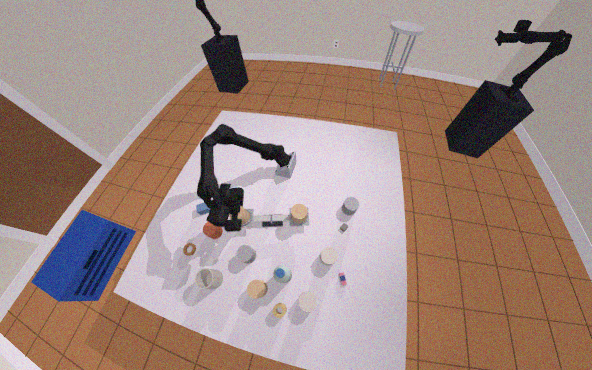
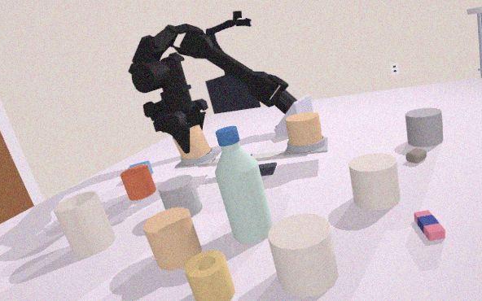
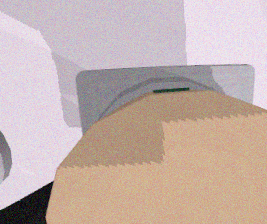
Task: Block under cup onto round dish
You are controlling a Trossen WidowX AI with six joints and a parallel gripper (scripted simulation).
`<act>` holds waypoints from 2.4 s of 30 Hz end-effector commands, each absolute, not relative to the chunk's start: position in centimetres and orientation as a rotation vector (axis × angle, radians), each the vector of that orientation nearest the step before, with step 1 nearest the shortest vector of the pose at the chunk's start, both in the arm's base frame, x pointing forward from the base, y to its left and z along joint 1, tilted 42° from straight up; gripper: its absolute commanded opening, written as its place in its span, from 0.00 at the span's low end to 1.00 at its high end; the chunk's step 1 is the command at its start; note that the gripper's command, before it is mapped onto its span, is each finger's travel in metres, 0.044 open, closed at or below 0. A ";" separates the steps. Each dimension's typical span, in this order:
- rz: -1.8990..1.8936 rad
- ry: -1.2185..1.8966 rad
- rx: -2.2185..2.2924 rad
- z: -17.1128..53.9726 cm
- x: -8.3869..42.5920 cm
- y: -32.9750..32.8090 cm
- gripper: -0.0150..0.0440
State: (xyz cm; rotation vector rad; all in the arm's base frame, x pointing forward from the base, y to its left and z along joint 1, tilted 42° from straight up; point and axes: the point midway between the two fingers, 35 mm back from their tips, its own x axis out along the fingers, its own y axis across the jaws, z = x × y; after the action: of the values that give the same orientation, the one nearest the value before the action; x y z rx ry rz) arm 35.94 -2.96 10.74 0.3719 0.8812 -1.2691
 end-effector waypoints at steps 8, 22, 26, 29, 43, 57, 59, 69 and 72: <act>-1.253 0.865 0.382 12.1 36.4 -1.9 0.25; -1.239 0.867 0.376 13.5 36.3 -0.6 0.25; -1.236 0.868 0.374 13.9 36.3 -0.3 0.25; -1.233 0.868 0.372 14.2 36.2 0.0 0.25; -1.220 0.870 0.366 15.5 36.0 1.2 0.25; -1.207 0.872 0.359 16.9 35.6 2.3 0.25; -1.205 0.872 0.358 17.1 35.6 2.5 0.25; -1.203 0.875 0.346 17.5 35.3 2.8 0.25; -1.203 0.875 0.346 17.5 35.3 2.8 0.25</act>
State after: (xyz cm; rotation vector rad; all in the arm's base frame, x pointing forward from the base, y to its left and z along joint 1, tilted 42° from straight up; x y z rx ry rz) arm 35.35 2.80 17.52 0.3469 0.8741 -1.2038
